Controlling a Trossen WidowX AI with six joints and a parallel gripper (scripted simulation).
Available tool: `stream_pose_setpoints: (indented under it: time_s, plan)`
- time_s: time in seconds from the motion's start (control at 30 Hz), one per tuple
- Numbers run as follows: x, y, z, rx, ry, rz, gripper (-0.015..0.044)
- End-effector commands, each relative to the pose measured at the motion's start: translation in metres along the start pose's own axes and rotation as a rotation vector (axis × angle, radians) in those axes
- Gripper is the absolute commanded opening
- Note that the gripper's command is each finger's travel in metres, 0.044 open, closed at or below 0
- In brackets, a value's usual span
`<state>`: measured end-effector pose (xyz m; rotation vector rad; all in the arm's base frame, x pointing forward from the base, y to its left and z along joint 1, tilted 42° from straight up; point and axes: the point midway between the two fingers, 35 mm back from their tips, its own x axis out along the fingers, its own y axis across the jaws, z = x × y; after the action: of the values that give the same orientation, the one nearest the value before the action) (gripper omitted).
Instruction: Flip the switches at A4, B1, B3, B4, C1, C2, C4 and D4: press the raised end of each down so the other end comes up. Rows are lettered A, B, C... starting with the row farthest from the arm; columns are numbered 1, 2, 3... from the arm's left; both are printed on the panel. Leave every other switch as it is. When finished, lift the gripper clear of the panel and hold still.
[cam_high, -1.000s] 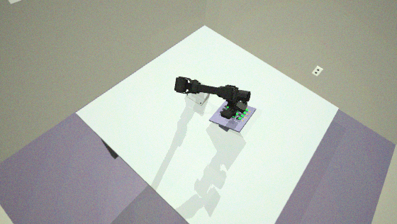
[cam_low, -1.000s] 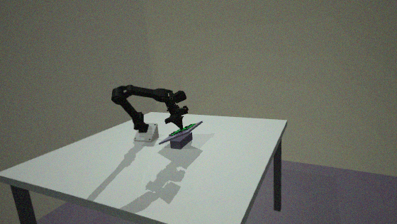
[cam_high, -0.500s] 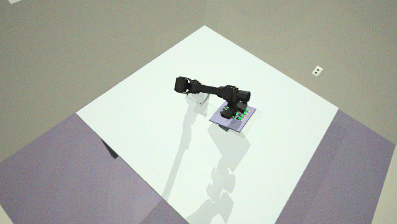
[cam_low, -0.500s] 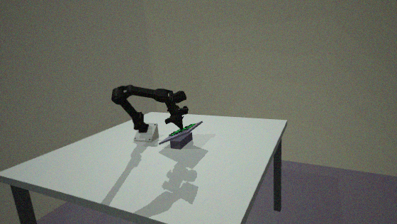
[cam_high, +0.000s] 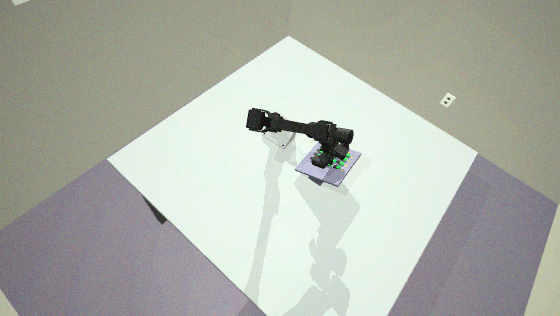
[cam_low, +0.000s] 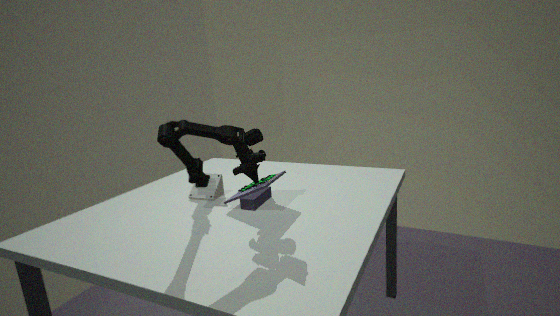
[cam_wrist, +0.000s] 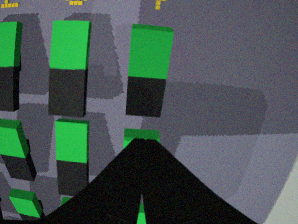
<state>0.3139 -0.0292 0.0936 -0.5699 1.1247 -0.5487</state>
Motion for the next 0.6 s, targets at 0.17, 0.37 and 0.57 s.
stream_pose_setpoints:
  time_s: [0.17, 0.37, 0.57]
  plan:
    - [0.0025, 0.0009, -0.0018, -0.006, 0.005, 0.004, 0.0000]
    - [0.0033, 0.0009, -0.0018, -0.006, 0.005, 0.004, 0.0000]
    - [0.0041, 0.0009, -0.0018, -0.006, 0.005, 0.004, 0.0000]
